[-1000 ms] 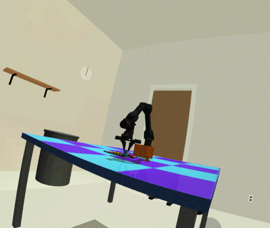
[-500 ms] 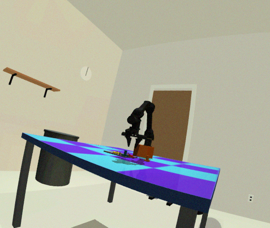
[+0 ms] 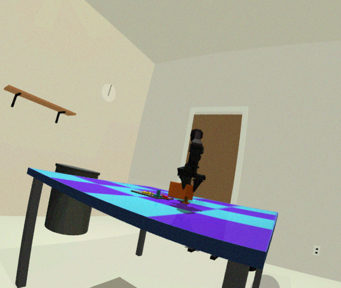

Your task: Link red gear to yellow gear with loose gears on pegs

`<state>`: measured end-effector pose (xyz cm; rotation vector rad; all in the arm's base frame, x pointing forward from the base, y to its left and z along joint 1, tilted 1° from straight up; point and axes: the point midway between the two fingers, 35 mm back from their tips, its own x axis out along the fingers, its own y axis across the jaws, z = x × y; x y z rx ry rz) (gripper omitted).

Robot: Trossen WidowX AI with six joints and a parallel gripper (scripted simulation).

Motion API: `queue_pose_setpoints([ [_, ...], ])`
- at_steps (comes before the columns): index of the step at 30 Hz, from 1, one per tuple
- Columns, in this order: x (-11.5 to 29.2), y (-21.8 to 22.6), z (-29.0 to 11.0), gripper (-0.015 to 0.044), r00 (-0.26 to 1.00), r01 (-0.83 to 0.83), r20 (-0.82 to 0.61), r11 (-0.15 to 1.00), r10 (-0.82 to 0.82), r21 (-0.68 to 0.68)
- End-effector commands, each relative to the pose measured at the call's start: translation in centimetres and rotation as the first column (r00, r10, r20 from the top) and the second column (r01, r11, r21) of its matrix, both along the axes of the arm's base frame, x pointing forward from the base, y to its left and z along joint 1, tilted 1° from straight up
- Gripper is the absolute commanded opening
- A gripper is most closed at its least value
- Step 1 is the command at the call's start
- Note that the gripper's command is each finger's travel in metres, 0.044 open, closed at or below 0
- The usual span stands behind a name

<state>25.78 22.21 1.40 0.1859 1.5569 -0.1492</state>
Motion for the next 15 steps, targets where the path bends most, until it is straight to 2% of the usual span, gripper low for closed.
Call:
queue_pose_setpoints([
  [1, 0.1, -0.1, 0.2, 0.044, 1.0, 0.028, 0.005, 1.0, -0.028, 0.007],
  [7, 0.1, -0.1, -1.9, 0.044, 1.0, 0.028, 0.005, 1.0, -0.028, 0.007],
  [15, 0.1, 0.0, -2.7, 0.044, 1.0, 0.028, 0.005, 1.0, -0.028, 0.007],
])
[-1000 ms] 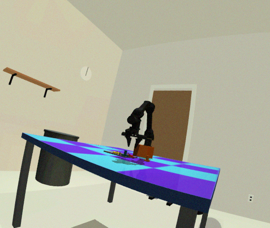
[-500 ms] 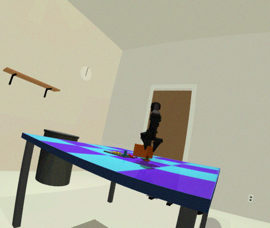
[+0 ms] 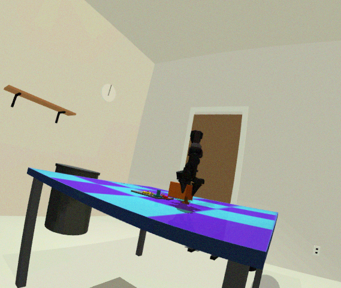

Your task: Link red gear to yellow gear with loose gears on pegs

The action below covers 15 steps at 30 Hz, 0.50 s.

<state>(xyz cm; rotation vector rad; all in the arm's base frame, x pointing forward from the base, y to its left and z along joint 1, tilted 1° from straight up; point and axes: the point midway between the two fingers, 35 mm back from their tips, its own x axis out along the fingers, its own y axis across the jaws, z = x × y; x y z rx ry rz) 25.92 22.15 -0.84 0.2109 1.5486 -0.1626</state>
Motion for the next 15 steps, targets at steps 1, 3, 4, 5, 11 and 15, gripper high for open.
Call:
queue_pose_setpoints([
  [1, 0.0, 0.0, -0.6, 0.044, 1.0, 0.003, -0.002, 1.0, -0.003, 0.0],
  [3, 0.0, 0.0, -0.9, 0.044, 1.0, 0.003, -0.002, 1.0, -0.003, 0.0],
  [4, 0.0, 0.0, -1.1, 0.044, 1.0, 0.003, -0.002, 1.0, -0.003, 0.0],
  [5, 0.0, 0.0, -1.2, 0.044, 1.0, 0.003, -0.002, 1.0, -0.003, 0.0],
  [11, 0.0, 0.0, -2.2, 0.044, 1.0, 0.003, -0.002, 1.0, -0.003, 0.0],
  [15, -0.1, 0.0, -2.6, 0.044, 1.0, 0.003, -0.002, 1.0, -0.003, 0.0],
])
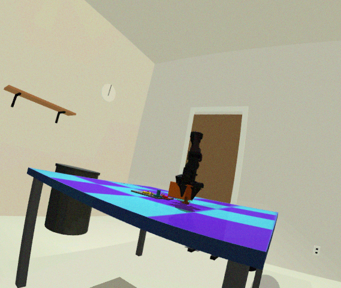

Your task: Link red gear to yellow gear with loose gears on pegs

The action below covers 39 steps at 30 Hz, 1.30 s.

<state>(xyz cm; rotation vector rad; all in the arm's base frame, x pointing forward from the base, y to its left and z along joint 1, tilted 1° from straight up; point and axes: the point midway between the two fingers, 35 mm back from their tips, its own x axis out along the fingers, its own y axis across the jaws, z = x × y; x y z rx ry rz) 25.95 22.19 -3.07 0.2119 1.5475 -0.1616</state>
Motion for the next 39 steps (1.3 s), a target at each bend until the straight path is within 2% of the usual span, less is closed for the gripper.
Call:
queue_pose_setpoints([
  [1, -0.1, 0.0, -0.4, 0.044, 1.0, 0.003, -0.003, 1.0, -0.003, -0.001],
  [2, -0.1, 0.0, -0.4, 0.044, 1.0, 0.003, -0.003, 1.0, -0.003, -0.001],
  [16, -0.1, 0.0, -0.4, 0.0072, 1.0, 0.003, -0.003, 1.0, -0.003, -0.001],
  [22, -0.1, 0.0, -0.4, 0.0032, 1.0, 0.003, -0.003, 1.0, -0.003, -0.001],
  [24, -0.1, 0.0, -0.3, 0.0, 1.0, 0.003, -0.003, 1.0, -0.003, -0.001],
  [39, 0.5, 0.5, 4.1, 0.0, 1.0, 0.003, -0.002, 1.0, -0.003, -0.001],
])
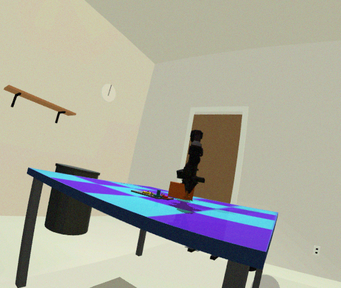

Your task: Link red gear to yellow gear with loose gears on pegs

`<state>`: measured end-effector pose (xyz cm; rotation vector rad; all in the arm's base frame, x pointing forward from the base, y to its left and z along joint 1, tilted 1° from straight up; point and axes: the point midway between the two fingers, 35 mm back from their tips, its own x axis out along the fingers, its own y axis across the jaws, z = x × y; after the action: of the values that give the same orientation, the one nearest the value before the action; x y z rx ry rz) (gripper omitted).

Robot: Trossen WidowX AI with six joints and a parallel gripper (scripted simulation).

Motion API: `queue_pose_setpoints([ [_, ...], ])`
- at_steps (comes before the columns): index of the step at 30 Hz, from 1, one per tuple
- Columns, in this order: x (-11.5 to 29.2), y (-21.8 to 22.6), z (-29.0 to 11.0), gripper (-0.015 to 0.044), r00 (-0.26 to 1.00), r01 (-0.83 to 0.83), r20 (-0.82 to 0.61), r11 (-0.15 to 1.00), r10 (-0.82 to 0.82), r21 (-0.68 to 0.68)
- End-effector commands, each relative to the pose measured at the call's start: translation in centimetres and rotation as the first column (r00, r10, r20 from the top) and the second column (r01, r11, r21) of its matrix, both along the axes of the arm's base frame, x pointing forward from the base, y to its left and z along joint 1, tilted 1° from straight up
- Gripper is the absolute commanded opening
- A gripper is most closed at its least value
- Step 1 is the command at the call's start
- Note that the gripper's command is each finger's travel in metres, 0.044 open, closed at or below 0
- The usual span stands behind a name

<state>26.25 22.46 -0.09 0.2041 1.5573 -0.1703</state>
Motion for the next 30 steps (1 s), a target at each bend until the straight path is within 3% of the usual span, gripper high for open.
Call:
queue_pose_setpoints([
  [1, 0.2, 0.2, 1.5, 0.0, 1.0, 0.002, 0.009, 1.0, -0.002, 0.009],
  [30, -0.4, -0.3, 10.9, 0.0, 1.0, 0.002, 0.009, 1.0, -0.003, 0.009],
])
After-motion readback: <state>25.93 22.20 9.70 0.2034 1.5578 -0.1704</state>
